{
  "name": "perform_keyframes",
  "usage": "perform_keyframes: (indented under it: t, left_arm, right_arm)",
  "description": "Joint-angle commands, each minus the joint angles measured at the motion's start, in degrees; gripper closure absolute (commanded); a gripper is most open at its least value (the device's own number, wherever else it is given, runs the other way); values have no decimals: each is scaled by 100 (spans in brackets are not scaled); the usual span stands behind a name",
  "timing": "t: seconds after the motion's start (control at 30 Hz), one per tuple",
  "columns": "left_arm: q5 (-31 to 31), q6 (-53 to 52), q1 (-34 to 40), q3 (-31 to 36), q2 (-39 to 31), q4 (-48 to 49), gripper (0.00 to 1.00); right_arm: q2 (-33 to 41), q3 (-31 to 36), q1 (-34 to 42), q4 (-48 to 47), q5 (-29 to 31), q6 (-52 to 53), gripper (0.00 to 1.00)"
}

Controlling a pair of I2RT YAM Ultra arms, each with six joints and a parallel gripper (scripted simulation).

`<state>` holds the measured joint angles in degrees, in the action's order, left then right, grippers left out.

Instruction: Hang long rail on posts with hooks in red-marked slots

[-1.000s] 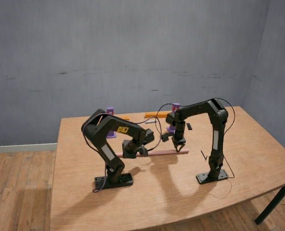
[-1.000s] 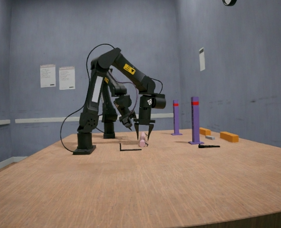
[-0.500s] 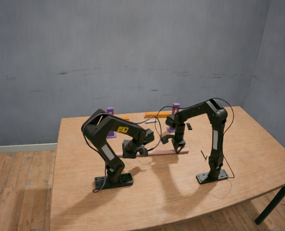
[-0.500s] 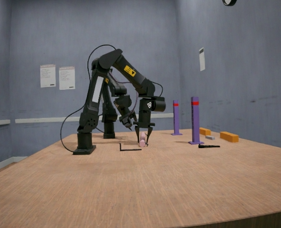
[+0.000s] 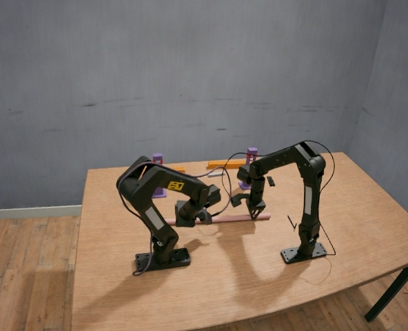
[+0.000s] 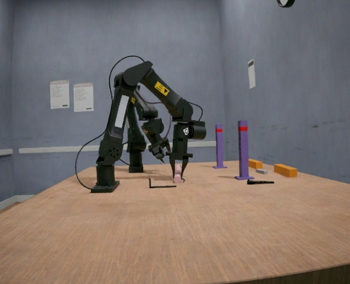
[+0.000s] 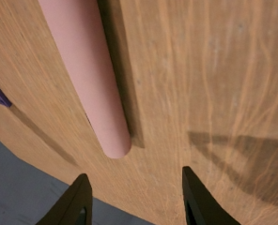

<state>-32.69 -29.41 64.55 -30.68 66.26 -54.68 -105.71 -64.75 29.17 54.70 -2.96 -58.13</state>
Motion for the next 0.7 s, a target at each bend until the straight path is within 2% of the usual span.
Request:
perform_keyframes:
  t: [0.0, 0.03, 0.07, 0.1, 0.17, 0.23, 0.37, 0.47, 0.67]
  left_arm:
    - [43, -29, -39, -174, 32, -52, 52]
    - [43, -29, -39, -174, 32, -52, 52]
    - [43, -29, -39, -174, 32, -52, 52]
    - [43, -29, -39, -174, 32, -52, 52]
    - [43, -29, -39, -174, 32, -52, 52]
    - [43, -29, -39, -174, 32, -52, 52]
    - [209, -200, -59, -180, 56, -129, 52]
    - [610, -654, -255, -293, 165, -127, 52]
    - [1853, -2122, -1684, -1056, 896, -39, 52]
  right_arm:
    - [148, 79, -19, -95, -79, -9, 80]
    - [148, 79, -19, -95, -79, -9, 82]
    - [148, 79, -19, -95, -79, -9, 93]
    - [148, 79, -19, -95, -79, -9, 100]
    - [166, 104, -49, -100, -77, -34, 100]
    - [166, 104, -49, -100, -77, -29, 81]
    - [166, 104, -49, -100, -77, -28, 81]
    - [115, 42, -17, -29, -30, -11, 81]
    - [115, 42, -17, -29, -30, -11, 81]
